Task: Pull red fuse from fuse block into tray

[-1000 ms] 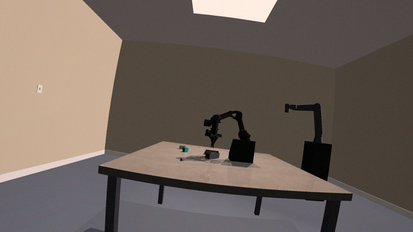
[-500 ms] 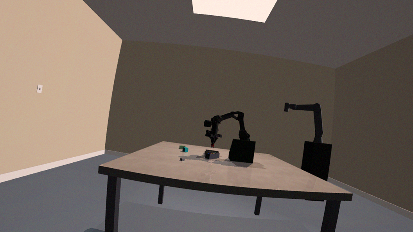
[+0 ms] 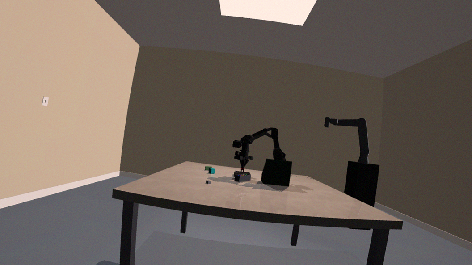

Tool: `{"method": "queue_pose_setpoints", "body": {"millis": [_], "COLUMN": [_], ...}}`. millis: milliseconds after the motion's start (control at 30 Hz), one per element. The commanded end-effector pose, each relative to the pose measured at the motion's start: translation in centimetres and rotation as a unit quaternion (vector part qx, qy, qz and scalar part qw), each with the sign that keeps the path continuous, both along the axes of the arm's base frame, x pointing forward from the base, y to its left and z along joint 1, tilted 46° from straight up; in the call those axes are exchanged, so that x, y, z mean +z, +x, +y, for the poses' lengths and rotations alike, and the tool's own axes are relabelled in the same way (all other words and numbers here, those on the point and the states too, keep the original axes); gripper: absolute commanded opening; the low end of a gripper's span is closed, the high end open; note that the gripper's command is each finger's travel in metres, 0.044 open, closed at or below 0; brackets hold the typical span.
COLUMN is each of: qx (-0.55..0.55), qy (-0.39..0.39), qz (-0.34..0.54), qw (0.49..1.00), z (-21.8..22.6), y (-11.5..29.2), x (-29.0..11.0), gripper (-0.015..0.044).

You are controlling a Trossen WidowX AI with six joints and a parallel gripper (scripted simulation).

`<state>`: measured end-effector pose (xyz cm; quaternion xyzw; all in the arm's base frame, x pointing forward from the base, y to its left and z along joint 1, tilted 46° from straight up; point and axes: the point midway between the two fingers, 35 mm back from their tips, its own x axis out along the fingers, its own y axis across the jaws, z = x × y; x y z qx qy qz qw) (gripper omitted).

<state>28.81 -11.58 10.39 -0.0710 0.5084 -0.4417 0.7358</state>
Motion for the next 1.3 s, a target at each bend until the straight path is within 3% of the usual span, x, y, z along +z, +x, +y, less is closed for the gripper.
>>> {"method": "queue_pose_setpoints", "body": {"millis": [0,133,567,733,1267], "qx": [0.002,0.002,0.000,0.002,0.004], "qy": [0.002,0.001,0.000,0.002,0.004], "qz": [0.004,0.004,0.001,0.004,0.006], "qw": [1.000,1.000,1.000,1.000,1.000], "z": [-0.4,-0.7,-0.4,2.2,2.2], "y": [-0.1,-0.1,0.0,-0.4,-0.4], "x": [-0.6,-0.8,-0.4,1.9,1.8], "gripper": [0.0000,0.0000,0.0330,0.0330,0.0330]}}
